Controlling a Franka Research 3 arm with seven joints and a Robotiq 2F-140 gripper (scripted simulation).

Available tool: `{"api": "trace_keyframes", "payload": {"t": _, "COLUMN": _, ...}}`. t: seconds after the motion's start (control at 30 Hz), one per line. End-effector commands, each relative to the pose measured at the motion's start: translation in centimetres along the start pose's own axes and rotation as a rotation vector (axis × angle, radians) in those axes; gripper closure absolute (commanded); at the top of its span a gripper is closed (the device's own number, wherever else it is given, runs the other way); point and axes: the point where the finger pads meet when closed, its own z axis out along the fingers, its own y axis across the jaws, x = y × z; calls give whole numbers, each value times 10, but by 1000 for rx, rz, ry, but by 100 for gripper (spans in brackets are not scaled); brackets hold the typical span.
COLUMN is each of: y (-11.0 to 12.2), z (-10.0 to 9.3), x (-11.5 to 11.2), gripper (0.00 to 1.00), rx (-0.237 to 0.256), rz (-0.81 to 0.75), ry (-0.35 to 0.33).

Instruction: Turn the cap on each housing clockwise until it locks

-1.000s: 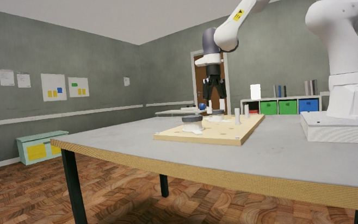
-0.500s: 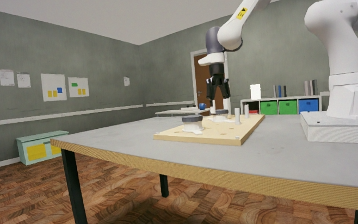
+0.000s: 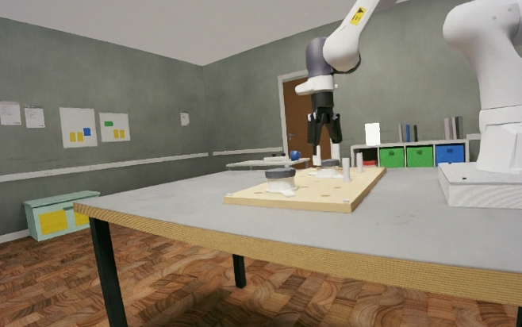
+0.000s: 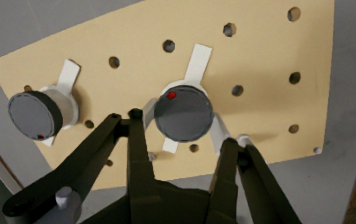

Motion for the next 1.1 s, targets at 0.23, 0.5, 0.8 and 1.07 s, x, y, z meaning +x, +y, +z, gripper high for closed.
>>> {"api": "trace_keyframes", "payload": {"t": 0.23, "y": 9, "z": 1, "x": -19, "gripper": 90, "rx": 4, "rz": -17, "ry": -3}}
{"api": "trace_keyframes", "payload": {"t": 0.5, "y": 14, "z": 1, "x": -30, "gripper": 90, "rx": 4, "rz": -17, "ry": -3}}
{"api": "trace_keyframes", "payload": {"t": 0.8, "y": 21, "z": 1, "x": -44, "gripper": 90, "rx": 4, "rz": -17, "ry": -3}}
{"api": "trace_keyframes", "payload": {"t": 1.07, "y": 26, "z": 1, "x": -53, "gripper": 90, "rx": 4, "rz": -17, "ry": -3}}
